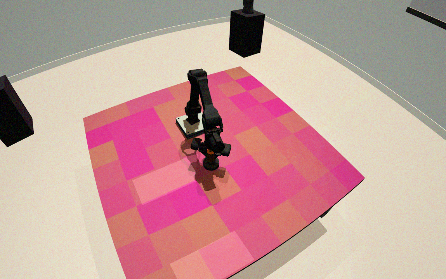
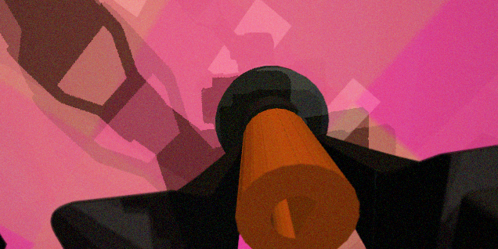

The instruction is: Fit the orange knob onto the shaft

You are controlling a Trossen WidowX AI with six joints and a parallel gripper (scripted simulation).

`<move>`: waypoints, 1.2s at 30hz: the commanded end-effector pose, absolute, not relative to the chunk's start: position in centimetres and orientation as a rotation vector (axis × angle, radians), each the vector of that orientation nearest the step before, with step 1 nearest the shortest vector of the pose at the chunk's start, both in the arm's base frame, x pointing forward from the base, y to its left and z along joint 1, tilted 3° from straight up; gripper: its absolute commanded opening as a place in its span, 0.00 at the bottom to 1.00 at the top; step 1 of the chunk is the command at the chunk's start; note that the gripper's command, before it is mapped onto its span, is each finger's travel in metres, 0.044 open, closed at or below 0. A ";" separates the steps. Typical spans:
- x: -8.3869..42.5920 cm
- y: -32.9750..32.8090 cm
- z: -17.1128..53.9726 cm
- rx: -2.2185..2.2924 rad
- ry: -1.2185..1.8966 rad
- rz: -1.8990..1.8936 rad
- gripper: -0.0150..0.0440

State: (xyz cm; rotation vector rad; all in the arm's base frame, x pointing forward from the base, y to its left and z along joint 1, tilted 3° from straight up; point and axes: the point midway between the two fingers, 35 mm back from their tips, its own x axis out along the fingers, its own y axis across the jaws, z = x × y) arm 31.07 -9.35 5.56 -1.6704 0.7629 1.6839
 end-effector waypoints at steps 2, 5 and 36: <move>31.1 -9.3 5.2 -1.669 0.765 1.684 0.25; 31.1 -9.3 5.3 -1.670 0.763 1.685 0.25; 31.1 -9.3 5.3 -1.670 0.763 1.685 1.00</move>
